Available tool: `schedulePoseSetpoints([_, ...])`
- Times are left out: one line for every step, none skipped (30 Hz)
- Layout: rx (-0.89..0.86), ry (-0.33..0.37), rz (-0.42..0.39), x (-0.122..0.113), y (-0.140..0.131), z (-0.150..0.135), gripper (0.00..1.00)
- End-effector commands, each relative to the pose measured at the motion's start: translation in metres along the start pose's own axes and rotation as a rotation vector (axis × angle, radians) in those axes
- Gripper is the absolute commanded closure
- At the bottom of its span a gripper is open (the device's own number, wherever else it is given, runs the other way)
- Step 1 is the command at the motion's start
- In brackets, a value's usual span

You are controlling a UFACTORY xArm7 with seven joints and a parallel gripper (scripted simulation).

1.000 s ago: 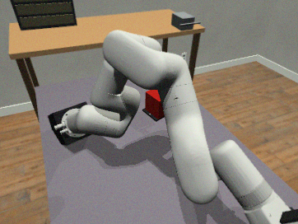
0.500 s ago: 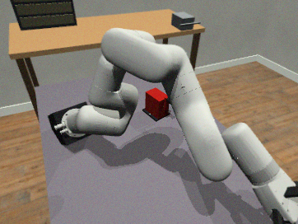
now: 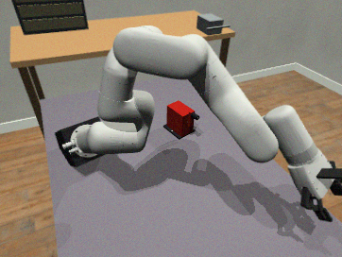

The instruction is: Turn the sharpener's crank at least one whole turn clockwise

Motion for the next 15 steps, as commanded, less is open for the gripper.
schedulePoseSetpoints([0.044,0.025,-0.053,-0.013,-0.017,-0.037,0.0])
schedulePoseSetpoints([0.053,0.031,-0.067,-0.017,-0.023,-0.046,0.0])
schedulePoseSetpoints([0.062,0.037,-0.082,-0.021,-0.028,-0.055,0.0])
schedulePoseSetpoints([0.07,0.043,-0.097,-0.025,-0.034,-0.064,0.0])
schedulePoseSetpoints([0.07,0.043,-0.097,-0.025,-0.034,-0.064,0.0])
schedulePoseSetpoints([0.07,0.043,-0.097,-0.025,-0.034,-0.064,0.0])
schedulePoseSetpoints([0.093,0.057,-0.141,-0.038,-0.051,-0.089,0.0])
schedulePoseSetpoints([0.097,0.06,-0.151,-0.041,-0.055,-0.094,0.0])
schedulePoseSetpoints([0.101,0.062,-0.159,-0.043,-0.058,-0.098,0.0])
schedulePoseSetpoints([0.105,0.065,-0.17,-0.047,-0.063,-0.104,0.0])
schedulePoseSetpoints([0.112,0.069,-0.186,-0.052,-0.07,-0.112,0.0])
schedulePoseSetpoints([0.118,0.073,-0.204,-0.058,-0.077,-0.121,0.0])
schedulePoseSetpoints([0.124,0.076,-0.22,-0.064,-0.084,-0.129,0.0])
schedulePoseSetpoints([0.129,0.079,-0.235,-0.069,-0.091,-0.136,0.0])
schedulePoseSetpoints([0.133,0.081,-0.25,-0.075,-0.097,-0.143,0.0])
Point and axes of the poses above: the point where the finger pads meet when closed, its own x axis out along the fingers, its own z axis across the jaws, y = z × x, the point moved 3 cm from there along -x, back along the fingers, and after that the axes turned 9 degrees about -x, right-handed, at the moved point
